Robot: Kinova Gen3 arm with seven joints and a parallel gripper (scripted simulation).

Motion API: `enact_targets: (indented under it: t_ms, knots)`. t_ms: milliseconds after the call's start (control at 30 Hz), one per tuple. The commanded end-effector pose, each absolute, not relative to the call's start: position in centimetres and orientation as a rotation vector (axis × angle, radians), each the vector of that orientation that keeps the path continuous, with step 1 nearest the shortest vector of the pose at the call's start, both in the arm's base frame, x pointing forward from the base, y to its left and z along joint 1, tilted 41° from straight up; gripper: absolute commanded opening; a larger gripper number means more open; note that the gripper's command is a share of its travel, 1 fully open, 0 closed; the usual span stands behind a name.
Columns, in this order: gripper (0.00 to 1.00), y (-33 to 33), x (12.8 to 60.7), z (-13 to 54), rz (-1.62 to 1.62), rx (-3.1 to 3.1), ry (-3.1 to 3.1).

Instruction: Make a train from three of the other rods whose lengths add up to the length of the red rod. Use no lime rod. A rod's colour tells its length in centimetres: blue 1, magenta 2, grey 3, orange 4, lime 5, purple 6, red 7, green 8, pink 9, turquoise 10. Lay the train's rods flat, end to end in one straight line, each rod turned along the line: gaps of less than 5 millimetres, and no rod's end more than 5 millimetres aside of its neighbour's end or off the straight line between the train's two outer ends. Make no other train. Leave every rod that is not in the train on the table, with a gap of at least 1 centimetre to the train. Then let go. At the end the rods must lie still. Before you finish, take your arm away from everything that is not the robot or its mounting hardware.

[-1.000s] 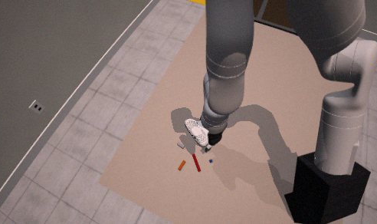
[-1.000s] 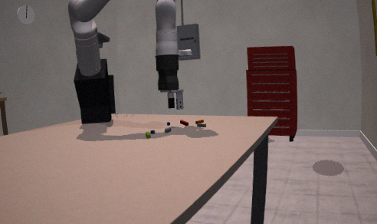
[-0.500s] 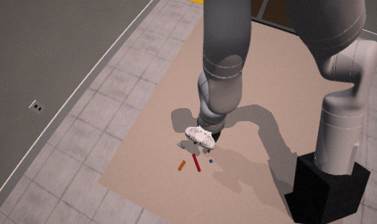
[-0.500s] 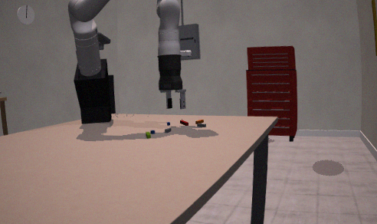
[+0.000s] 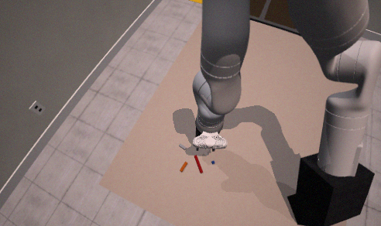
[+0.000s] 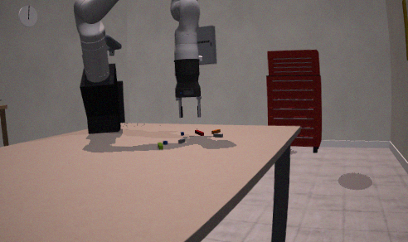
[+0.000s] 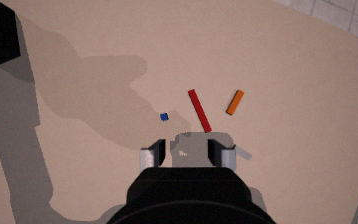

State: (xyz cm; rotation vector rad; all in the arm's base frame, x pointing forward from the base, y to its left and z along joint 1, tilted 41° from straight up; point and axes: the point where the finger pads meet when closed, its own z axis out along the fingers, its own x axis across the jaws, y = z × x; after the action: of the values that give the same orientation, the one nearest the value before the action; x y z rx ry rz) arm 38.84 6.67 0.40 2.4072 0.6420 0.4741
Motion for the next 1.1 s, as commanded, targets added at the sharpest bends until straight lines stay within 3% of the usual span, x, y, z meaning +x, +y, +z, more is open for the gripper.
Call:
enact_targets:
  t_ms: [0, 1067]
  knots:
    - [1.0, 6.77, 38.9, 0.42, 0.456, 2.391, 0.694]
    - [1.0, 5.91, 39.24, 1.18, 0.042, 1.773, 1.667]
